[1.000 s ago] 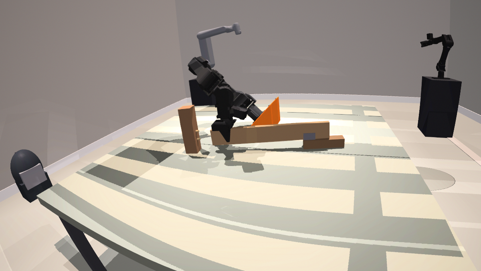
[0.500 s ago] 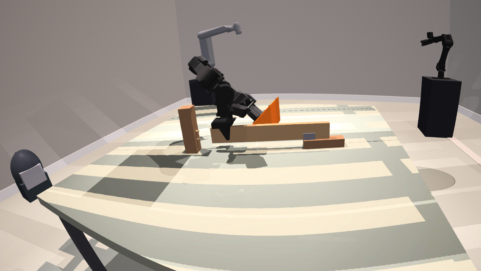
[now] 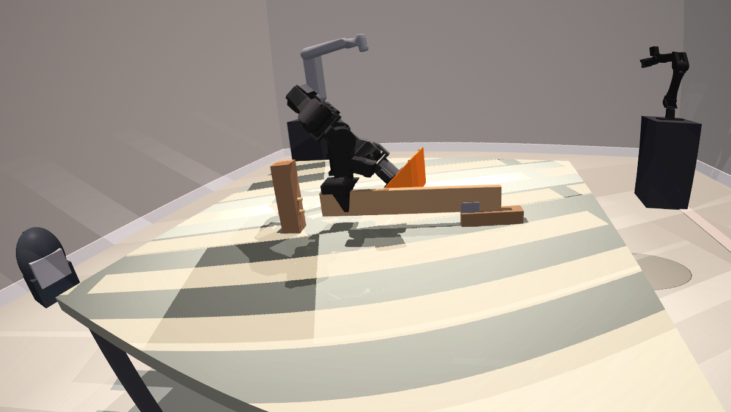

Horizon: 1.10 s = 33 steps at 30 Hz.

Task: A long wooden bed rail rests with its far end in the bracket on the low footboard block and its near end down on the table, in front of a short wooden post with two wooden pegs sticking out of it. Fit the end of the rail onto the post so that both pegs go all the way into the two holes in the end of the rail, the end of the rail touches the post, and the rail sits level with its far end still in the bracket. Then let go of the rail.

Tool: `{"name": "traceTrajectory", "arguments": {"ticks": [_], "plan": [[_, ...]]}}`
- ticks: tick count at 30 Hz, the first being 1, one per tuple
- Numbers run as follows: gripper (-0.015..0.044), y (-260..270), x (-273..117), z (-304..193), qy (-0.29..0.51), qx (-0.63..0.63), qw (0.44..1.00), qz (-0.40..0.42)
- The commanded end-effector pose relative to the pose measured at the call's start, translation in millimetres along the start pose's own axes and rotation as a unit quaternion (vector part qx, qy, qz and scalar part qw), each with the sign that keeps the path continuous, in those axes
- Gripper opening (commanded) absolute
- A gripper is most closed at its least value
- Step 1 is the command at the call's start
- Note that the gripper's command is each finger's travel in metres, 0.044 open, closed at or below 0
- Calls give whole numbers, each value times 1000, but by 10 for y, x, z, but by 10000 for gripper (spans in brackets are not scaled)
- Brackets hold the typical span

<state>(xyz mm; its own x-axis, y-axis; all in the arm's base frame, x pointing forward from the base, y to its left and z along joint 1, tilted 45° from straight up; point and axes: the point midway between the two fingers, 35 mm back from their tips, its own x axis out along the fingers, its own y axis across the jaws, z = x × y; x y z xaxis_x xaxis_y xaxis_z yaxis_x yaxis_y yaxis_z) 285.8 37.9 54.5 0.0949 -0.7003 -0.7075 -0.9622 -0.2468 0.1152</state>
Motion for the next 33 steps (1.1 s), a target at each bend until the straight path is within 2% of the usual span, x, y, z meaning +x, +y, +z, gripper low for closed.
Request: {"name": "traceTrajectory", "arguments": {"ticks": [1,33], "plan": [[0,0,13,12,-5,0,1000,-1],[0,8,13,12,-5,0,1000,-1]]}}
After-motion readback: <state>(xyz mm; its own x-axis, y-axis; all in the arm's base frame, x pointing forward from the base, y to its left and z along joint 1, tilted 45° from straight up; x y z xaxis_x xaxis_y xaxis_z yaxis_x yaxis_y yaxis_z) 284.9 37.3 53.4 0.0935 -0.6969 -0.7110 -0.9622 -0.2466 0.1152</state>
